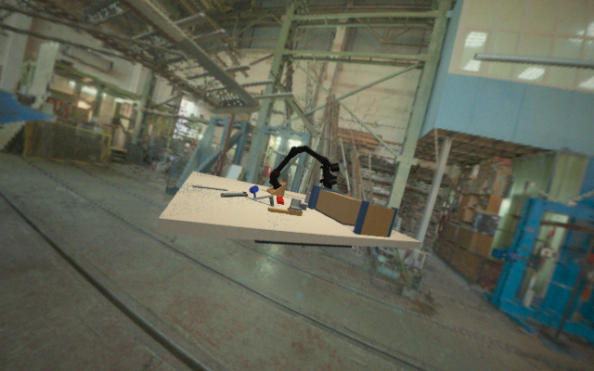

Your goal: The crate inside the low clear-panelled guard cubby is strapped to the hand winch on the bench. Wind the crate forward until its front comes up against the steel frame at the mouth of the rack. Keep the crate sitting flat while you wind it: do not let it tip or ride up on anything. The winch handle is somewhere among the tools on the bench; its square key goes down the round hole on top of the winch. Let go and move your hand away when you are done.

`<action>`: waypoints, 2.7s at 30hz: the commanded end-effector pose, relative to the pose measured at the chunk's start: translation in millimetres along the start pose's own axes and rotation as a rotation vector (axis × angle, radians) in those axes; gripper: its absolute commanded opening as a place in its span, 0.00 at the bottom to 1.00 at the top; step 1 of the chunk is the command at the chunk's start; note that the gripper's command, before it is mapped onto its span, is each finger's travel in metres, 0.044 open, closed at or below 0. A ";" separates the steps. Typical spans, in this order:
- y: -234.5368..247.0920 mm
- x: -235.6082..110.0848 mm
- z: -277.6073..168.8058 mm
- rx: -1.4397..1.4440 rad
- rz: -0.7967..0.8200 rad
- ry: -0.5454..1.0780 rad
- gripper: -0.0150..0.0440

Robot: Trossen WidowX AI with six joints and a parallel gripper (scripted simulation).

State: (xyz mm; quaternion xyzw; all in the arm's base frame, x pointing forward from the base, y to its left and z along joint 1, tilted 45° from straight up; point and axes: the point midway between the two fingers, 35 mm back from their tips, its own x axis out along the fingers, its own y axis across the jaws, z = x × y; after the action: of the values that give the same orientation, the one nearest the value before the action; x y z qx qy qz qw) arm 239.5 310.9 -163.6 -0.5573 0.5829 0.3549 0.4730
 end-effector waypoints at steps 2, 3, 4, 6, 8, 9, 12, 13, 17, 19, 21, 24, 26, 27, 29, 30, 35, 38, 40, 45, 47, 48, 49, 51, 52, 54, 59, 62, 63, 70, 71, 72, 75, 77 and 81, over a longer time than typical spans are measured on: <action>26.2 0.8 1.3 -0.026 0.038 0.005 0.25; 27.3 0.8 1.3 -0.026 0.038 0.005 0.25; 29.0 0.7 1.3 -0.026 0.038 0.004 0.25; 31.7 0.6 1.2 -0.026 0.038 0.004 0.25; 34.5 0.4 1.1 -0.026 0.038 0.004 0.25; 35.6 0.4 1.0 -0.026 0.039 0.004 0.25; 40.0 0.1 0.6 -0.026 0.039 0.004 0.25; 41.1 0.0 0.5 -0.026 0.039 0.004 0.25; 46.5 -0.5 -0.3 -0.026 0.039 0.004 0.25; 49.2 -0.8 -0.8 -0.026 0.040 0.004 0.25; 51.9 -1.2 -1.4 -0.027 0.040 0.004 0.25; 56.2 -1.8 -2.4 -0.027 0.040 0.004 0.25; 58.8 -2.2 -3.2 -0.027 0.041 0.004 0.25; 59.8 -2.4 -3.5 -0.027 0.041 0.004 0.25; 62.4 -2.8 -4.3 -0.027 0.041 0.004 0.25; 64.0 -3.1 -4.8 -0.027 0.041 0.004 0.25; 70.0 -4.3 -7.1 -0.027 0.042 0.004 0.25; 74.0 -5.2 -8.9 -0.027 0.042 0.004 0.25; 76.4 -5.8 -10.0 -0.027 0.042 0.004 0.25; 82.1 -7.3 -13.0 -0.027 0.043 0.005 0.25; 84.3 -8.0 -14.4 -0.028 0.043 0.005 0.25; 85.7 -8.4 -15.3 -0.028 0.043 0.005 0.25; 86.6 -8.7 -15.8 -0.028 0.043 0.005 0.25; 88.8 -9.4 -17.3 -0.028 0.043 0.005 0.25; 90.1 -9.9 -18.2 -0.028 0.043 0.005 0.25; 92.2 -10.6 -19.8 -0.028 0.044 0.005 0.25; 97.1 -12.5 -23.6 -0.028 0.044 0.005 0.25; 100.2 -13.9 -26.5 -0.028 0.044 0.005 0.25; 100.9 -14.2 -27.1 -0.028 0.044 0.006 0.25; 107.3 -17.5 -33.9 -0.028 0.045 0.006 0.25; 107.9 -17.8 -34.6 -0.028 0.045 0.006 0.25; 108.9 -18.4 -35.9 -0.029 0.045 0.006 0.25; 111.1 -19.7 -38.7 -0.029 0.045 0.006 0.25; 112.5 -20.7 -40.7 -0.029 0.046 0.007 0.25; 115.3 -22.7 -44.9 -0.029 0.046 0.007 0.25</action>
State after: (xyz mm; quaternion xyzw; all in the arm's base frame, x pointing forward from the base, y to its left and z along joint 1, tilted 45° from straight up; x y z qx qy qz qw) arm 127.1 300.9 -145.2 -0.5479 0.5822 0.3759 0.4685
